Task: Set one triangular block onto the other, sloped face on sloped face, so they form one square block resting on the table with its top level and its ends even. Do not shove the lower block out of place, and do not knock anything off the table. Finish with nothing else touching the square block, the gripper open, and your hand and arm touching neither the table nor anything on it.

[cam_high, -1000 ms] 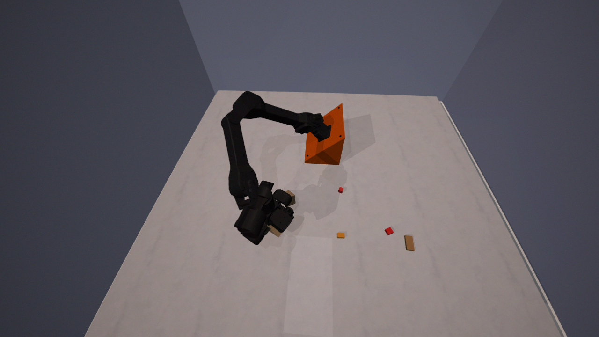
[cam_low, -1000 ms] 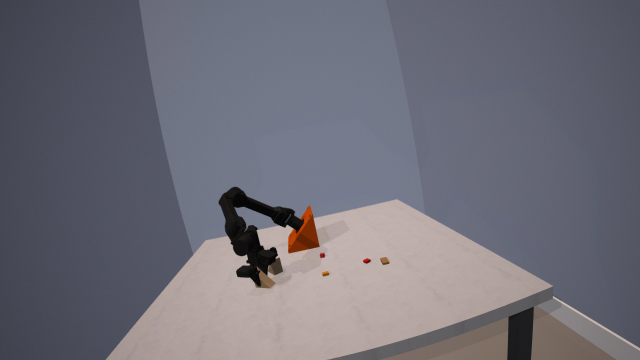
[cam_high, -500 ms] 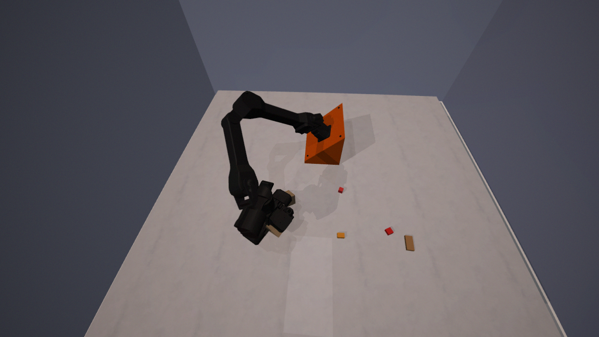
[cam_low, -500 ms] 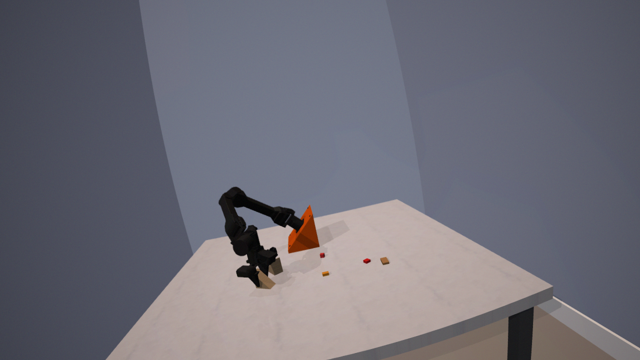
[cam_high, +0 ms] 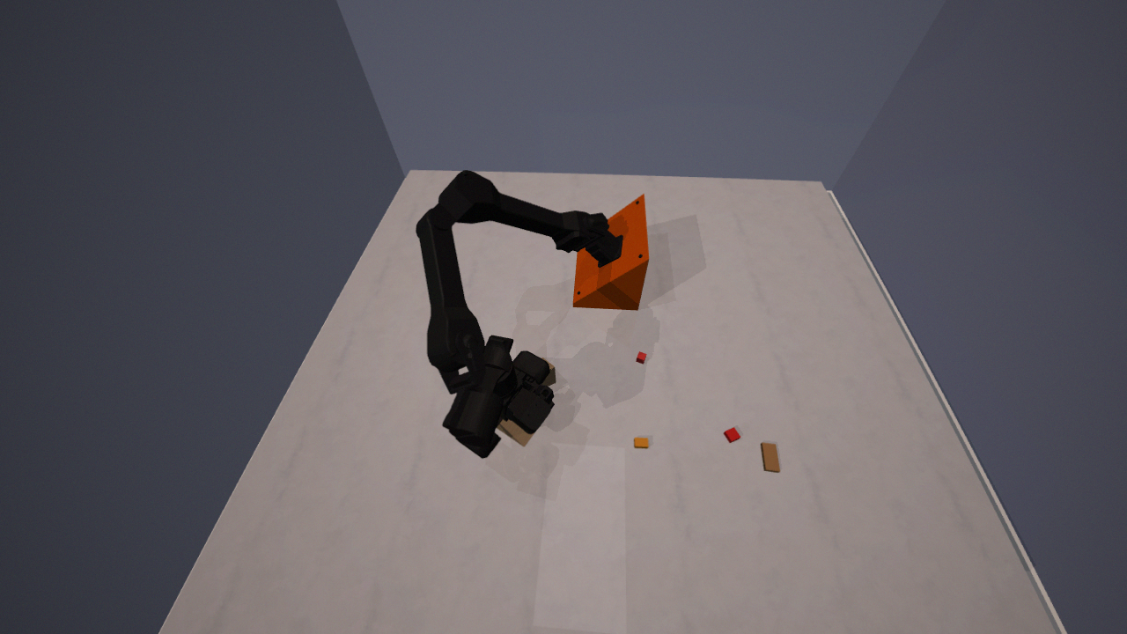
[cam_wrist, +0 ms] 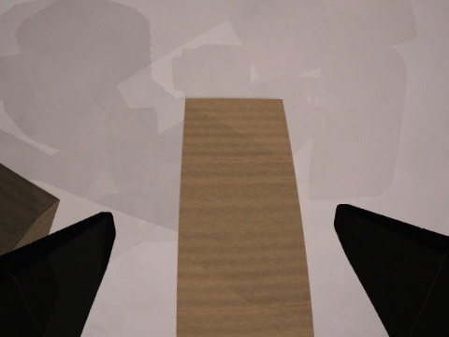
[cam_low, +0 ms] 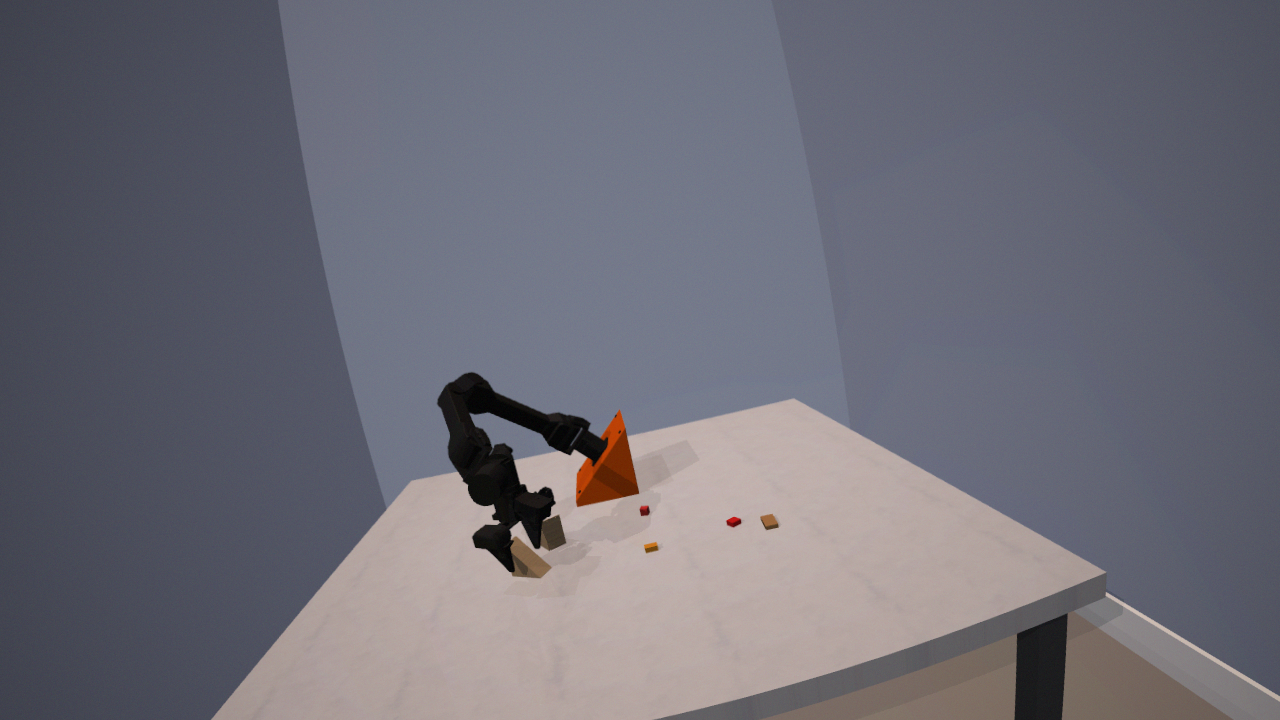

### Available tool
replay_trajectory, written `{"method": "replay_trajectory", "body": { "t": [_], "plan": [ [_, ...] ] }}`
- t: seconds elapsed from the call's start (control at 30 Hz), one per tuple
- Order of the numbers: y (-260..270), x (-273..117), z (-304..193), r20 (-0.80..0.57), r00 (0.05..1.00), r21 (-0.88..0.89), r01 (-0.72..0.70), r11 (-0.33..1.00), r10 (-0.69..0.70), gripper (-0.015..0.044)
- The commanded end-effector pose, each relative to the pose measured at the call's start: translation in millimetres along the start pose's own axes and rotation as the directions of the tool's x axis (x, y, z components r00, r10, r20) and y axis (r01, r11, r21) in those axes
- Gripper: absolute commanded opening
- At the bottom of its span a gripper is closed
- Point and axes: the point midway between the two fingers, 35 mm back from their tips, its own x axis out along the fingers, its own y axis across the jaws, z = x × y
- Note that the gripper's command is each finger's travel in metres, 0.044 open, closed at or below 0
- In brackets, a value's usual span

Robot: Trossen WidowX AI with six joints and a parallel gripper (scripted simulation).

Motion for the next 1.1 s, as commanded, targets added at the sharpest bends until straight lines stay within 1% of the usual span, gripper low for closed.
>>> {"method": "replay_trajectory", "body": {
  "t": [0.0, 0.4, 0.43, 0.5, 0.6, 0.67, 0.77, 0.83, 0.87, 1.07],
  "plan": [
    [-2.8, -43.3, -0.1, 0.005, 1.000, 0.008, 0.020, 1.000, -0.020, 0.0440],
    [-2.7, -40.8, 3.5, 0.027, 1.000, -0.001, 0.016, 1.000, -0.016, 0.0440],
    [-1.9, -37.7, -0.6, 0.060, 0.998, -0.001, -0.006, 1.000, 0.006, 0.0440],
    [0.6, -28.7, -15.5, 0.185, 0.980, -0.005, -0.073, 0.997, 0.072, 0.0440],
    [2.8, -22.5, -40.0, 0.397, 0.910, -0.014, -0.123, 0.992, 0.118, 0.0440],
    [2.6, -24.3, -56.3, 0.528, 0.843, -0.021, -0.113, 0.993, 0.107, 0.0440],
    [0.1, -34.4, -83.2, 0.697, 0.717, -0.008, -0.041, 0.999, 0.035, 0.0440],
    [-1.5, -40.8, -95.7, 0.753, 0.658, 0.011, 0.007, 1.000, -0.013, 0.0440],
    [-1.7, -41.7, -97.4, 0.759, 0.651, 0.014, 0.013, 1.000, -0.019, 0.0440],
    [-1.7, -41.7, -97.4, 0.759, 0.651, 0.014, 0.013, 1.000, -0.019, 0.0440]
  ]
}}
